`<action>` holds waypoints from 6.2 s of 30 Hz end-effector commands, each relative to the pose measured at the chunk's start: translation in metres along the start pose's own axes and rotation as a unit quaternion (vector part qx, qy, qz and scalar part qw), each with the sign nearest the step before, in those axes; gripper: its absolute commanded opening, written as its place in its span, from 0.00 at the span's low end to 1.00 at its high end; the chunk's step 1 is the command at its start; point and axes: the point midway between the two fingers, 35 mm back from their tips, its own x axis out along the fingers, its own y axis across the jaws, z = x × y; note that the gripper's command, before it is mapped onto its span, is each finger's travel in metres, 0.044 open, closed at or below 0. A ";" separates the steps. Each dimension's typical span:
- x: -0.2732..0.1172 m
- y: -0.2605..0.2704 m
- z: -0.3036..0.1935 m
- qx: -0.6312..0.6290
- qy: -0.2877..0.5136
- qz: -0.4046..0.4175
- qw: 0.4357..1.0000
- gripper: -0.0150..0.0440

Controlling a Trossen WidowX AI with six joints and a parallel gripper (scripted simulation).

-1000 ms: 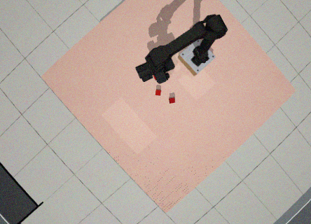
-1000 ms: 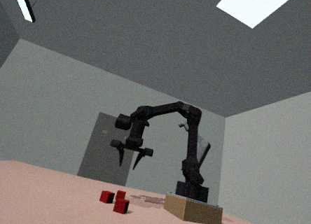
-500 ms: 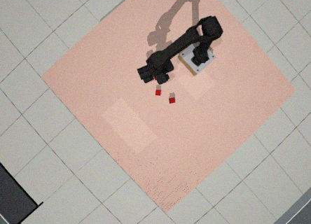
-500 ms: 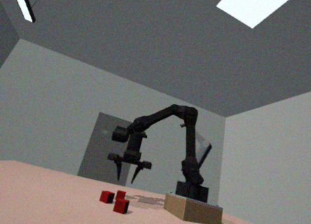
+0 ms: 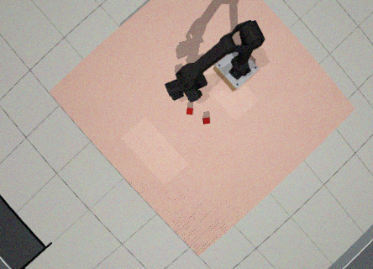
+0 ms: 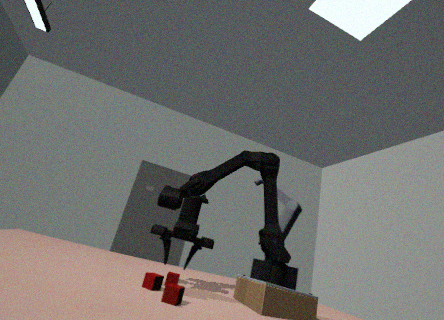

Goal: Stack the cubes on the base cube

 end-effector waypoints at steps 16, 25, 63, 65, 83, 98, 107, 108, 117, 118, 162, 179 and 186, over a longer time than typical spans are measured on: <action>0.033 0.003 0.001 -0.003 -0.002 0.007 1.000 0.70; 0.034 0.003 0.001 -0.003 -0.002 0.007 1.000 0.43; -0.076 0.000 0.001 -0.003 -0.002 0.006 1.000 0.43; -0.077 0.000 0.001 -0.003 -0.002 0.006 1.000 0.43; -0.066 -0.010 0.051 0.123 -0.004 0.005 0.992 0.43; -0.057 -0.012 0.098 0.241 -0.006 0.005 0.971 0.43; -0.052 -0.010 0.126 0.313 -0.007 0.007 0.950 0.43; -0.051 -0.010 0.129 0.320 -0.007 0.007 0.947 0.43; -0.045 -0.005 0.157 0.390 -0.007 0.008 0.921 0.43; -0.045 -0.005 0.160 0.398 -0.007 0.009 0.917 0.43; -0.008 0.008 0.202 0.500 -0.006 0.011 0.866 0.43; -0.007 0.008 0.202 0.498 -0.006 0.011 0.867 0.43; -0.007 0.008 0.202 0.498 -0.006 0.011 0.867 0.43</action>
